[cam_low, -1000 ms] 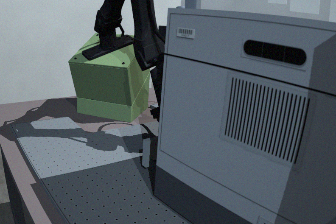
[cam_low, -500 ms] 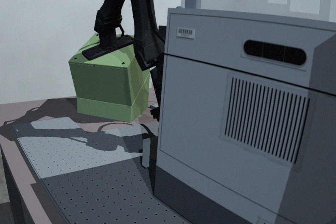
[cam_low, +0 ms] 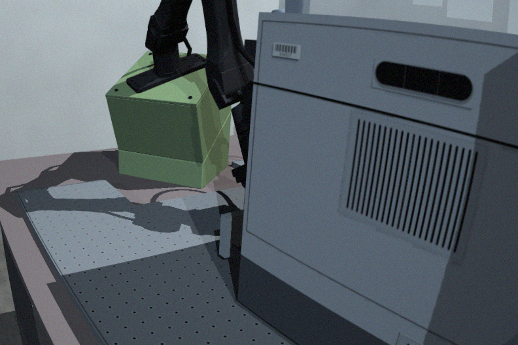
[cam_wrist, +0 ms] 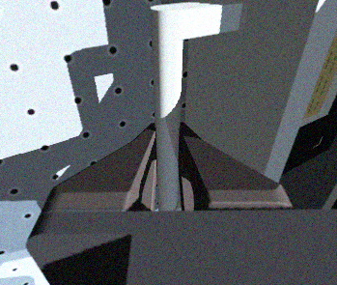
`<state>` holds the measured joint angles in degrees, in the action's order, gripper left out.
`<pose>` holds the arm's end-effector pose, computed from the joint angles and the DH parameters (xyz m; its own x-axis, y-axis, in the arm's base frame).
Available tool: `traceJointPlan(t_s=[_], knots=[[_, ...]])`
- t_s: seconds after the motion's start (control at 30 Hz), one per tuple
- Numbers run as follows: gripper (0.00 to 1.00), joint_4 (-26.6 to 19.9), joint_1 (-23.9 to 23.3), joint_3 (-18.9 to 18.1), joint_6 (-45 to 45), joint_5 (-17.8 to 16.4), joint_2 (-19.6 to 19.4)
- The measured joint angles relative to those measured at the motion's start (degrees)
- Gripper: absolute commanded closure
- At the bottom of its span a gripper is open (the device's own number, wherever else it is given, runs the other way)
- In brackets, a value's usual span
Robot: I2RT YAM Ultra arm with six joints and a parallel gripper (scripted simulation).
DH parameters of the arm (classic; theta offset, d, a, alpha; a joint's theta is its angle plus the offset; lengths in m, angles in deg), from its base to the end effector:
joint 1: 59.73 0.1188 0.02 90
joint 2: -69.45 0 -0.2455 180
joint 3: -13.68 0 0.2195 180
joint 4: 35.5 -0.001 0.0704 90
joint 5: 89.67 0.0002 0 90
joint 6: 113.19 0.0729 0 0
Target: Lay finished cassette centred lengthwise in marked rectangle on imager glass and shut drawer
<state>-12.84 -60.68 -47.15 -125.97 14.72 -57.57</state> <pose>0.3582 -0.0231 0.0167 -0.0390 -0.9441 0.3273 -0.7150 -0.2024 -0.6692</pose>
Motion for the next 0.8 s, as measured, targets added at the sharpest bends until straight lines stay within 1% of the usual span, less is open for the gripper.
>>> traceJointPlan(t_s=[0.17,0.37,0.5,0.63,0.8], knots=[[1.00,0.26,0.00,0.04,-0.04,0.00,-0.09],[1.00,8.74,-0.46,2.14,-1.27,-1.20,-2.27],[1.00,12.15,-0.66,2.19,-1.86,-1.84,-3.58],[1.00,12.59,-0.66,1.46,-1.99,-1.92,-4.07],[1.00,11.69,-0.66,-0.07,-2.03,-2.10,-4.35]])
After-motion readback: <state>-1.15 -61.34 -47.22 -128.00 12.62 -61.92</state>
